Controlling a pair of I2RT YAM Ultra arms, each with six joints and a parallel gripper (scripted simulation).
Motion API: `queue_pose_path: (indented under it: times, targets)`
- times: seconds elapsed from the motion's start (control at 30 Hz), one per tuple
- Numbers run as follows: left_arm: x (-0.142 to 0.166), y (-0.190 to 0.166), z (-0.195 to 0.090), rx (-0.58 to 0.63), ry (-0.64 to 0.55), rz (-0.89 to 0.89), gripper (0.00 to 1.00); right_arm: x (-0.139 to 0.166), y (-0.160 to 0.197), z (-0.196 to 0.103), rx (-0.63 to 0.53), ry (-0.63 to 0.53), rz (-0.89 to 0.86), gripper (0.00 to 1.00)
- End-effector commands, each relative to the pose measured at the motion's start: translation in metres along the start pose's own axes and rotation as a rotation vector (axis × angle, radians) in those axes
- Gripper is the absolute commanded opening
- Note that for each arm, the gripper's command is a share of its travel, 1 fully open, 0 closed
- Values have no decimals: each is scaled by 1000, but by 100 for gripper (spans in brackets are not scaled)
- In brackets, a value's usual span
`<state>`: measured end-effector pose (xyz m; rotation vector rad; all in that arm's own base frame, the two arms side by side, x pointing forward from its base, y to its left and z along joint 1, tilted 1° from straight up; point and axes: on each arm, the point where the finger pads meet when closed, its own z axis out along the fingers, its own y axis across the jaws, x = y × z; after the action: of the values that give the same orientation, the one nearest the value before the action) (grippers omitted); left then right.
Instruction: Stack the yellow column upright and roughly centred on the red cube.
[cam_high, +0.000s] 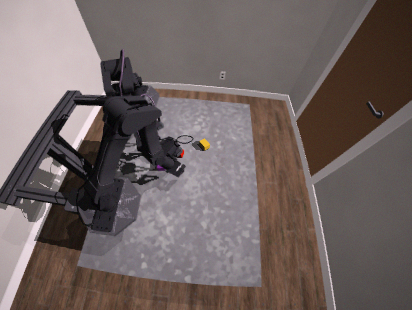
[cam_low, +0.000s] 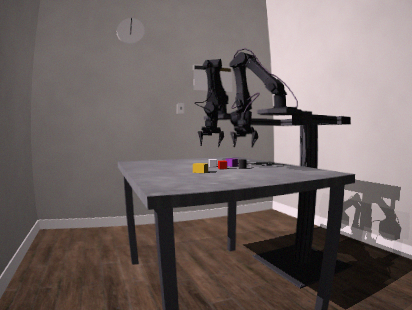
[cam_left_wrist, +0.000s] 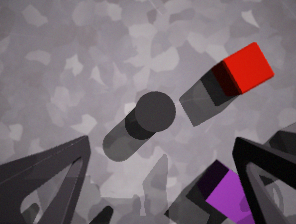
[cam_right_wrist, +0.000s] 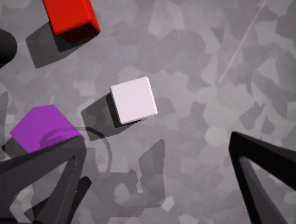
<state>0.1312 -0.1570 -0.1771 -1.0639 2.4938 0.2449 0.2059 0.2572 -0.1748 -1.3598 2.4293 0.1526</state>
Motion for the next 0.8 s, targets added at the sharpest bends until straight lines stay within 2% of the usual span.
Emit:
queue_pose_path:
  times: [0.0,0.17,0.67,0.77]
  targets:
    - [0,-7,-7,40,14,-28,100,-16,7,-3,31,-141,34,100]
    - [-1,-5,-7,34,10,-25,100,2,15,-4,20,-100,7,100]
    - [-1,-6,-6,30,9,-26,100,2,16,-4,17,-100,8,100]
    - [-1,-6,-6,30,9,-26,100,-7,14,-5,15,-120,14,100]
